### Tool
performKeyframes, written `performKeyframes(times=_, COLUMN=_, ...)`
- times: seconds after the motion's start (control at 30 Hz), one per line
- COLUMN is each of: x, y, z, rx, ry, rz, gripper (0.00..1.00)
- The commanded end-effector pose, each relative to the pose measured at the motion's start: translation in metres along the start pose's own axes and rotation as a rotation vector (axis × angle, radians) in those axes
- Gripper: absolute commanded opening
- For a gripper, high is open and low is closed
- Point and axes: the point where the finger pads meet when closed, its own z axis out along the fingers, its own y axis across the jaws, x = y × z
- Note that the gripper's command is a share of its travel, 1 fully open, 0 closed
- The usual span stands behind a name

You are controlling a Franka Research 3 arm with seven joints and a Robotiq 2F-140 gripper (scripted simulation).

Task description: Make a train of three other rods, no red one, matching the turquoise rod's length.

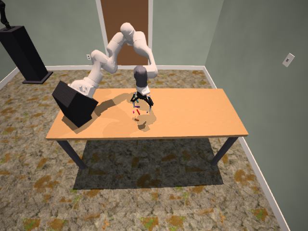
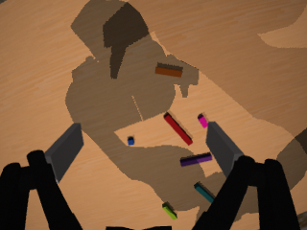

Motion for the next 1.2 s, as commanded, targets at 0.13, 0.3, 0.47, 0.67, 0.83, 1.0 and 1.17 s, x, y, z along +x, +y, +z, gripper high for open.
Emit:
performKeyframes(times=0.13, x=0.008, y=0.004, z=0.000, rx=0.010, ry=0.001, rz=-0.226, gripper=1.00)
performKeyframes(times=0.3, x=0.011, y=0.005, z=0.001, rx=0.010, ry=0.001, rz=-0.299, gripper=1.00)
performKeyframes(times=0.47, x=0.014, y=0.007, z=0.001, rx=0.010, ry=0.002, rz=-0.372, gripper=1.00)
performKeyframes(times=0.67, x=0.017, y=0.009, z=0.002, rx=0.010, ry=0.002, rz=-0.456, gripper=1.00)
performKeyframes(times=0.83, x=0.020, y=0.011, z=0.002, rx=0.009, ry=0.003, rz=-0.528, gripper=1.00)
performKeyframes(times=1.0, x=0.023, y=0.013, z=0.003, rx=0.009, ry=0.003, rz=-0.601, gripper=1.00)
performKeyframes(times=1.17, x=0.026, y=0.015, z=0.004, rx=0.009, ry=0.003, rz=-0.670, gripper=1.00)
